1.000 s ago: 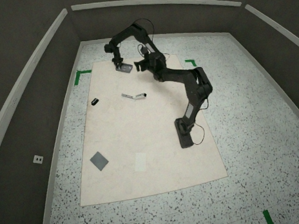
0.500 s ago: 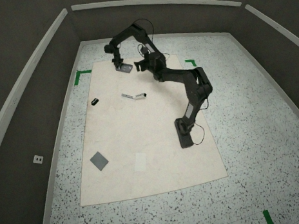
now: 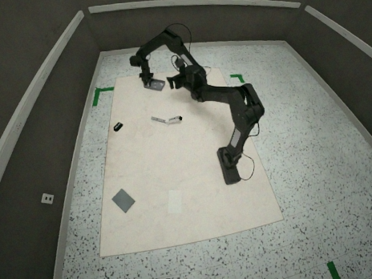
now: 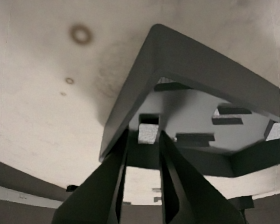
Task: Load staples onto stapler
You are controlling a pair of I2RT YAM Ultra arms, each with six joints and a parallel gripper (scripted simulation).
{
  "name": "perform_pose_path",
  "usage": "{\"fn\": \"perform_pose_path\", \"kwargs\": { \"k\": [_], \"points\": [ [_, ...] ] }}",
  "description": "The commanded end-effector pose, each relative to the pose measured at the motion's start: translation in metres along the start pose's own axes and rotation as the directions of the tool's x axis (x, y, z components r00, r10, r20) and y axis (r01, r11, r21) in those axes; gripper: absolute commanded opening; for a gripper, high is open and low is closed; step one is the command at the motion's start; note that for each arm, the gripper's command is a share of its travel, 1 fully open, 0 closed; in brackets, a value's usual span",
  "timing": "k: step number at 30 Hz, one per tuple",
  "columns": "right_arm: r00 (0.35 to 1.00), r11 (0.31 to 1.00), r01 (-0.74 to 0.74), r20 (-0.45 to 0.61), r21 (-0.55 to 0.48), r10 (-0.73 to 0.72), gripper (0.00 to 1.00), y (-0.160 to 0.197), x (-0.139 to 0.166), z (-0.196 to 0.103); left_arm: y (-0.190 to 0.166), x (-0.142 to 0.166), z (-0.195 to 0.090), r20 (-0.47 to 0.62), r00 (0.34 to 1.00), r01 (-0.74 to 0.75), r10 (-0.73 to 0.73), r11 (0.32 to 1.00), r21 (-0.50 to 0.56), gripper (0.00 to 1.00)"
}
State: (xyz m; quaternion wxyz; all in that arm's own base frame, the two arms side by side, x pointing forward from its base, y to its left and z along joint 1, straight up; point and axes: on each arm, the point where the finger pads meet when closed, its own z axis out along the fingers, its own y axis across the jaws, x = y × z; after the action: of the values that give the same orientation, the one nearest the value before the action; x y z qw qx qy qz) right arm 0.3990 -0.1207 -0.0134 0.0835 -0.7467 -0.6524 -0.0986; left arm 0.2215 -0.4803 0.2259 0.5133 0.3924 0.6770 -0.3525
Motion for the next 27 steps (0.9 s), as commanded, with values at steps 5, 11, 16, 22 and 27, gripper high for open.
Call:
{"fn": "perform_pose_path", "kwargs": {
  "k": [5,11,16,22,27],
  "points": [
    [1.0,1.0,0.002,-0.007,0.004,-0.002,0.18,0.0016,0.0005,-0.0026,0.0017,-0.0067,-0.0021,0.019,1.0,0.001,-0.001,1.0,-0.001,1.0],
    [1.0,1.0,0.002,0.0,-0.005,-0.002,0.14,0.0022,0.0004,-0.0035,0.0017,-0.0067,-0.0021,0.019,1.0,0.001,-0.001,1.0,-0.001,1.0],
    [1.0,1.0,0.002,0.0,-0.005,-0.002,0.08,0.0022,0.0004,-0.0035,0.0017,-0.0067,-0.0021,0.019,1.0,0.001,-0.001,1.0,-0.001,1.0],
    [1.0,1.0,0.002,0.0,-0.005,-0.002,0.01,0.0022,0.0004,-0.0035,0.0017,-0.0067,-0.0021,0.019,1.0,0.001,-0.001,1.0,-0.001,1.0],
    [1.0,1.0,0.002,0.0,-0.005,-0.002,0.0,0.0022,0.0004,-0.0035,0.0017,-0.0067,-0.0021,0.019,1.0,0.001,-0.001,1.0,-0.001,1.0]
  ]
}}
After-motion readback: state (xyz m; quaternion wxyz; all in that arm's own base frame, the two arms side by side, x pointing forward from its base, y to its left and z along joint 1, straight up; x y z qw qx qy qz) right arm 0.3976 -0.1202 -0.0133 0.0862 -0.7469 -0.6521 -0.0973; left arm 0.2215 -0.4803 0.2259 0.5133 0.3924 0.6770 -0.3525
